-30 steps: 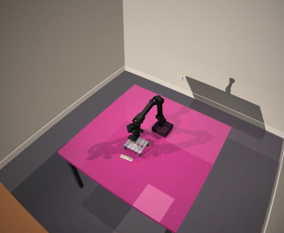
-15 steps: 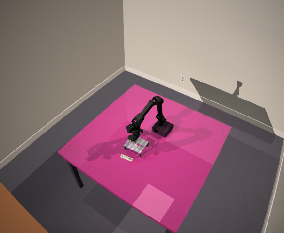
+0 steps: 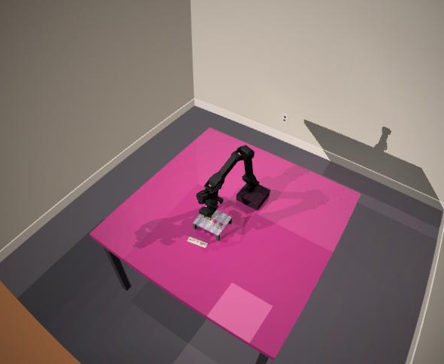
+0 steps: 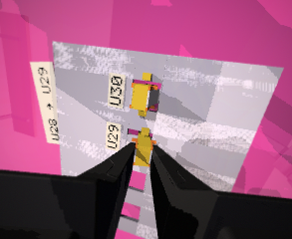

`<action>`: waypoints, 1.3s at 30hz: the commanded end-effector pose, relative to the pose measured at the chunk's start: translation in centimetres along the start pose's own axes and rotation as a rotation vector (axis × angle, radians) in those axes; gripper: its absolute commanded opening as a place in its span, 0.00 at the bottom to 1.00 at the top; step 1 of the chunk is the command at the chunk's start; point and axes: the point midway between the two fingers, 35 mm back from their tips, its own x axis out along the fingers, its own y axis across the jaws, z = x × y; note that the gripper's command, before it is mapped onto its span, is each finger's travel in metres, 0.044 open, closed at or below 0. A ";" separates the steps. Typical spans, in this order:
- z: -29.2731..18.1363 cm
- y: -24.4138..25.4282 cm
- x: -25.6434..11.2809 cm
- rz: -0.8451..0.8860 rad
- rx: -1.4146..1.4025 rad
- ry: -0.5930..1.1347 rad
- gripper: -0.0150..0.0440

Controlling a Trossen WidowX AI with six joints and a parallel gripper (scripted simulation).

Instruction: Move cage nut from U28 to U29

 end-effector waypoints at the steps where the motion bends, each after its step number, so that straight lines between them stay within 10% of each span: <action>1: 0.1 0.1 0.0 -0.003 0.005 -0.003 0.32; 39: 0.1 0.4 0.0 -0.066 0.005 -0.002 0.32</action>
